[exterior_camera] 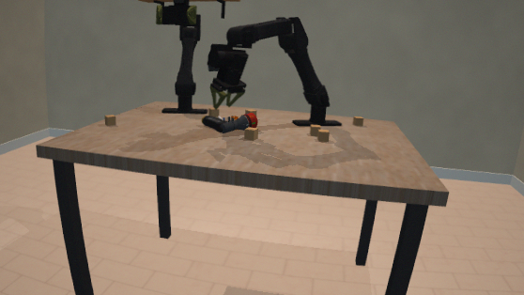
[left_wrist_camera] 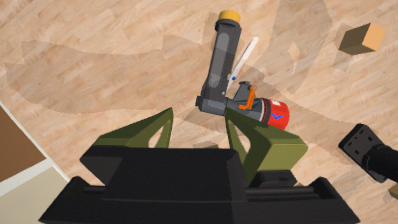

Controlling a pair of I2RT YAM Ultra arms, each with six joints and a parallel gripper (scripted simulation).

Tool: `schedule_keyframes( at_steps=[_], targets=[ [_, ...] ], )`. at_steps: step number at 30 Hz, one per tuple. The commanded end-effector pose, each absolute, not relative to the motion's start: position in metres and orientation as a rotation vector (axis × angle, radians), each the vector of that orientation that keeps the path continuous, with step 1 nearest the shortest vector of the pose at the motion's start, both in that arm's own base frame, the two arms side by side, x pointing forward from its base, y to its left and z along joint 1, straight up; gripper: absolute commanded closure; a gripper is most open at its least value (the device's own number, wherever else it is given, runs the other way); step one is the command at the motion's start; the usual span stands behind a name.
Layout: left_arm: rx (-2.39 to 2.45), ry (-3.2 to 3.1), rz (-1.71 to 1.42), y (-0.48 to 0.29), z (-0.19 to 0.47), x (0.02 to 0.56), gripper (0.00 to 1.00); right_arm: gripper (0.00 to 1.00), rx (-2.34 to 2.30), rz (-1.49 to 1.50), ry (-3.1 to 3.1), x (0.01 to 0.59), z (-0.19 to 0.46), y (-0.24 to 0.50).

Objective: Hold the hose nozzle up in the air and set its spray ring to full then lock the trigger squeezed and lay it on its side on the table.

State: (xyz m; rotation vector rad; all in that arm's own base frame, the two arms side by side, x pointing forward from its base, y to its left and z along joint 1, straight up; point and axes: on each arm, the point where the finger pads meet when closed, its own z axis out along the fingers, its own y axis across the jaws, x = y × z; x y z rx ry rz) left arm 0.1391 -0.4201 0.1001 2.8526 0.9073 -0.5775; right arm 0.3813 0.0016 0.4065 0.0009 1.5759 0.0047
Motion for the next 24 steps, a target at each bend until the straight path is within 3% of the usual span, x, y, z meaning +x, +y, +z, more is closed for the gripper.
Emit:
schedule_keyframes(
  at_steps=[1,24],
  targets=[
    [2.732,0.997,-0.532,-0.425,0.116,0.156,0.37,0.00,0.005,-0.008,1.554,0.379,0.418,-0.002],
    [2.087,1.528,-0.294,-0.370,0.186,0.289,0.37,0.00,0.005,-0.008,1.554,0.379,0.418,-0.002]
  ],
)
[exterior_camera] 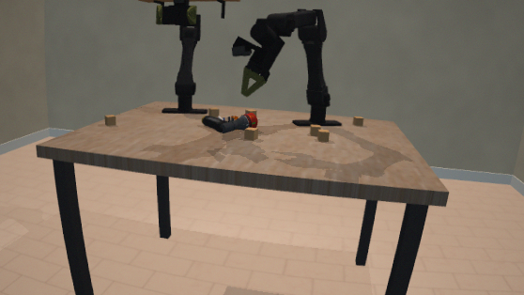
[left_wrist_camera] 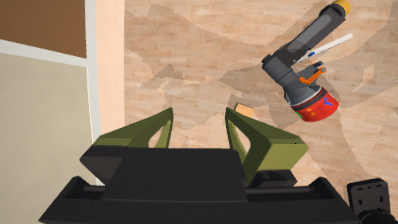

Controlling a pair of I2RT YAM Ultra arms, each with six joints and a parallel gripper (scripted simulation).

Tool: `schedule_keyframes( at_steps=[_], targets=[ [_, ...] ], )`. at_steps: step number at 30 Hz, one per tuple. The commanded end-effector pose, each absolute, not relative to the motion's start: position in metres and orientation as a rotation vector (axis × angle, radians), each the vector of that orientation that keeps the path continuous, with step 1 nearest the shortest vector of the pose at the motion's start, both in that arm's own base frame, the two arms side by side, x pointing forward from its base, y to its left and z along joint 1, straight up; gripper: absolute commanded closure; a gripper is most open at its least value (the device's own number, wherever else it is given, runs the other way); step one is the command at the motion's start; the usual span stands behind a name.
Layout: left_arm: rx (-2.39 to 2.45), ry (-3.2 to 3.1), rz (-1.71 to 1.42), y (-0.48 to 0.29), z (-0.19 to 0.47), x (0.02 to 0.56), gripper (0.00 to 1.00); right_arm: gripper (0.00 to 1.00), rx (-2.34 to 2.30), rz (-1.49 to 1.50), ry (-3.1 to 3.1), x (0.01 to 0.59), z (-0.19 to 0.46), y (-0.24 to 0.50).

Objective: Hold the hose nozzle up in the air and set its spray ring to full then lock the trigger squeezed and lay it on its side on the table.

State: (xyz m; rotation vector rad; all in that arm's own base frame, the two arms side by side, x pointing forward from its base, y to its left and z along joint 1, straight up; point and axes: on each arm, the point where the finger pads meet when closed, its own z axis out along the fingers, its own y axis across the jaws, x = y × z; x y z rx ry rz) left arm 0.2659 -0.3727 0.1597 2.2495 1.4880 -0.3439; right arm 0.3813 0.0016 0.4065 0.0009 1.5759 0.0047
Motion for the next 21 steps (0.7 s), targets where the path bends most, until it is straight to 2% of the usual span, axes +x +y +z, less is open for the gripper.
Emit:
schedule_keyframes(
  at_steps=[1,21],
  targets=[
    [2.054,1.546,-0.286,-0.366,0.189,0.294,0.37,0.00,0.005,-0.008,1.554,0.379,0.418,-0.002],
    [1.435,1.777,-0.154,-0.280,0.256,0.374,0.37,0.00,0.005,-0.008,1.554,0.379,0.418,-0.002]
  ],
)
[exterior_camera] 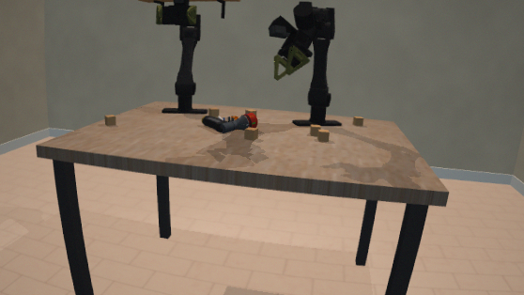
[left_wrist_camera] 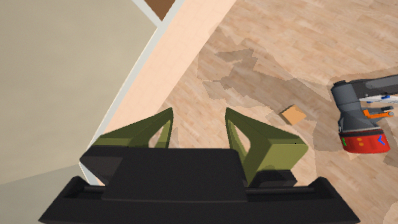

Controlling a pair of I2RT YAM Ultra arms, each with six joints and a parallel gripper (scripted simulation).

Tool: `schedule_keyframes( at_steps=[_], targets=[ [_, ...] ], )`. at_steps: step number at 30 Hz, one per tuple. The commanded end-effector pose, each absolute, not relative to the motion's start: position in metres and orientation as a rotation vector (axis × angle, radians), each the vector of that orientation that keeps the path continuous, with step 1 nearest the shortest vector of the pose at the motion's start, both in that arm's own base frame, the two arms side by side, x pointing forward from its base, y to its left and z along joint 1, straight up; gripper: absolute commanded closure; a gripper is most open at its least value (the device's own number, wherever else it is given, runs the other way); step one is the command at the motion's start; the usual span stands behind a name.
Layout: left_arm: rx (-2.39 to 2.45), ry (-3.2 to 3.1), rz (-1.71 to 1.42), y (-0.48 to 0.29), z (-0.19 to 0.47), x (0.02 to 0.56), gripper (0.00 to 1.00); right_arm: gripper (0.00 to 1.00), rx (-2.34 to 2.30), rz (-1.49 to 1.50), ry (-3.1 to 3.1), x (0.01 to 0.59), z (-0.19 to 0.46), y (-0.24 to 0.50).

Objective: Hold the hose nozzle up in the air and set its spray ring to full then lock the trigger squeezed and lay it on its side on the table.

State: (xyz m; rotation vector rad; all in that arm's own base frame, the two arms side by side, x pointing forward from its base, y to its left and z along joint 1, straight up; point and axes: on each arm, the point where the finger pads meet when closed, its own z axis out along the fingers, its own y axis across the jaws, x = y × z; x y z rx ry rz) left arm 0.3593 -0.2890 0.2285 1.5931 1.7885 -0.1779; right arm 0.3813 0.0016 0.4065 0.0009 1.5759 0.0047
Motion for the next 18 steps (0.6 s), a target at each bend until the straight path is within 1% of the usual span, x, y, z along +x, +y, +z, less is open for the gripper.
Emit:
schedule_keyframes(
  at_steps=[1,5,18],
  targets=[
    [1.400,1.784,-0.148,-0.275,0.260,0.377,0.37,0.00,0.005,-0.008,1.554,0.379,0.418,-0.002],
    [1.335,1.795,-0.139,-0.266,0.267,0.383,0.37,0.00,0.005,-0.008,1.554,0.379,0.418,-0.002],
    [0.882,1.820,-0.075,-0.185,0.317,0.411,0.37,0.00,0.005,-0.008,1.554,0.379,0.418,-0.002]
  ],
)
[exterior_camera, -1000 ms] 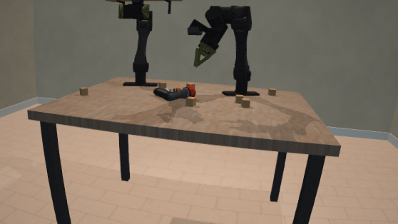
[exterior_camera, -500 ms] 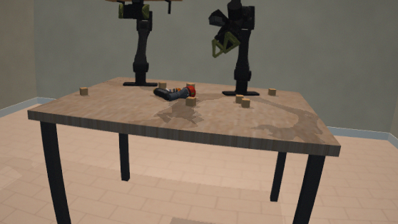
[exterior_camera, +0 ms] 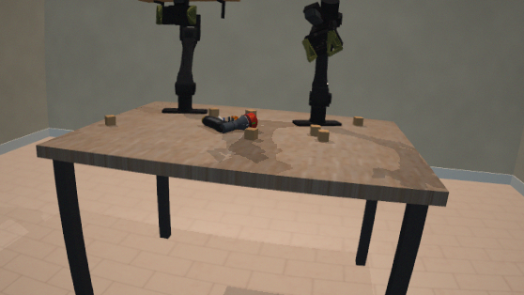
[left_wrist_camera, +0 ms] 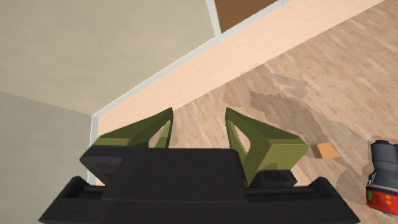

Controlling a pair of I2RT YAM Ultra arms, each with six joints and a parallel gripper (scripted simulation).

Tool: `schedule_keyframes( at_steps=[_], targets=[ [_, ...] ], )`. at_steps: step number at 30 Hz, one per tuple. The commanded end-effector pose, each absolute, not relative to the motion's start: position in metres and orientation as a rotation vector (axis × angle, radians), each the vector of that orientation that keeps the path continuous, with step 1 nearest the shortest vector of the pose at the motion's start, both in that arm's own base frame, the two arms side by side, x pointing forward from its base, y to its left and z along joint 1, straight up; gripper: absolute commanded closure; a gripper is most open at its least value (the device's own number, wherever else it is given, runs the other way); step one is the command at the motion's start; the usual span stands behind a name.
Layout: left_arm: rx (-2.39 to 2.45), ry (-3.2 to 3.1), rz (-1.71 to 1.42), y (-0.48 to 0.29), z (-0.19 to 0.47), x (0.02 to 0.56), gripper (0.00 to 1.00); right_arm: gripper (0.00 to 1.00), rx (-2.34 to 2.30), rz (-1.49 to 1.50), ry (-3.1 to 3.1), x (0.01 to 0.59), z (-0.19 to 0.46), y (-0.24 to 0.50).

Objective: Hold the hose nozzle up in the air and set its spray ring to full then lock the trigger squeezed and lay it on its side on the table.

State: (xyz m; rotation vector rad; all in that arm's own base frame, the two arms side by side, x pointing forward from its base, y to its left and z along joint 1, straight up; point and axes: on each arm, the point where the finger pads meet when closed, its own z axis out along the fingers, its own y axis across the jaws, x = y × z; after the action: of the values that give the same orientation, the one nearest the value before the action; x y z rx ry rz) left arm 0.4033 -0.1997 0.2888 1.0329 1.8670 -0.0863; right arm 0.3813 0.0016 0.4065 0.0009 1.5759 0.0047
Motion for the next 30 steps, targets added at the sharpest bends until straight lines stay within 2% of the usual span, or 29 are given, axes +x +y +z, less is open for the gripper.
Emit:
schedule_keyframes(
  at_steps=[1,21,30],
  targets=[
    [0.847,1.818,-0.071,-0.179,0.321,0.413,0.37,0.00,0.005,-0.008,1.554,0.379,0.418,-0.002],
    [0.334,1.704,-0.028,-0.078,0.380,0.411,0.37,0.00,0.005,-0.008,1.554,0.379,0.418,-0.002],
    [0.074,1.578,-0.014,-0.021,0.412,0.390,0.37,0.00,0.005,-0.008,1.554,0.379,0.418,-0.002]
  ],
)
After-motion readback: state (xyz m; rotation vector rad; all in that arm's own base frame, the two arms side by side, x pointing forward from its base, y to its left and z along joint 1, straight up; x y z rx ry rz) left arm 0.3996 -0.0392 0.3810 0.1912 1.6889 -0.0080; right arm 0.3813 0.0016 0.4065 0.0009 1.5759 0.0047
